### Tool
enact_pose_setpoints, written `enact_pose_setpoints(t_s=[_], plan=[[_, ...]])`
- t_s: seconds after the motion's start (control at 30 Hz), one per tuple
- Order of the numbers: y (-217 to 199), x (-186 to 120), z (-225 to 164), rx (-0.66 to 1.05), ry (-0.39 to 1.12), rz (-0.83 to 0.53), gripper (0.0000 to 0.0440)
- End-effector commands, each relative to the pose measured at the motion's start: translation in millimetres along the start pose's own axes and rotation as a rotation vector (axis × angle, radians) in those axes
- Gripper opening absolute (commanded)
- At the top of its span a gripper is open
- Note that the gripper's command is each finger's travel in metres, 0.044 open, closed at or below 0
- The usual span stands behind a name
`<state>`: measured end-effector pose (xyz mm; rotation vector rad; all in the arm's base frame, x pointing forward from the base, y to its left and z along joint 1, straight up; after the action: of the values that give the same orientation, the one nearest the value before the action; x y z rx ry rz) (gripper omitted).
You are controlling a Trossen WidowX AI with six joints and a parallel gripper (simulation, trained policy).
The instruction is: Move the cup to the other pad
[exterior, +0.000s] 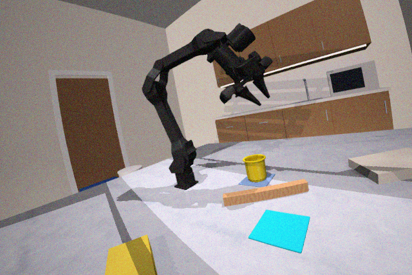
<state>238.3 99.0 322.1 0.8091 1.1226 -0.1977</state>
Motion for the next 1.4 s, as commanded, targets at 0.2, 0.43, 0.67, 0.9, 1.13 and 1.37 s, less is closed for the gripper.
enact_pose_setpoints(t_s=[0.2, 0.43, 0.67, 0.9, 1.13, 1.37], plan=[[-9.1, 15.1, -3.8, 0.056, 0.053, -0.140, 0.0156], [-19.2, 26.8, -6.6, 0.091, 0.090, -0.252, 0.0158], [-29.7, 38.1, -9.3, 0.122, 0.120, -0.365, 0.0155], [-40.2, 49.3, -11.9, 0.150, 0.141, -0.472, 0.0149], [-50.8, 62.6, -14.2, 0.174, 0.147, -0.554, 0.0150], [-61.2, 77.4, -17.1, 0.196, 0.146, -0.618, 0.0157]])
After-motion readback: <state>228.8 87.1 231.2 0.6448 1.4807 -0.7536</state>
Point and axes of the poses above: the point midway between the two fingers, 35 mm back from their tips, its own x axis out along the fingers, its own y axis across the jaws, z = x × y, the point moved 6 cm from there along -x, back along the fingers, and after that the axes turned 7 degrees about -x, right-handed, at the moved point
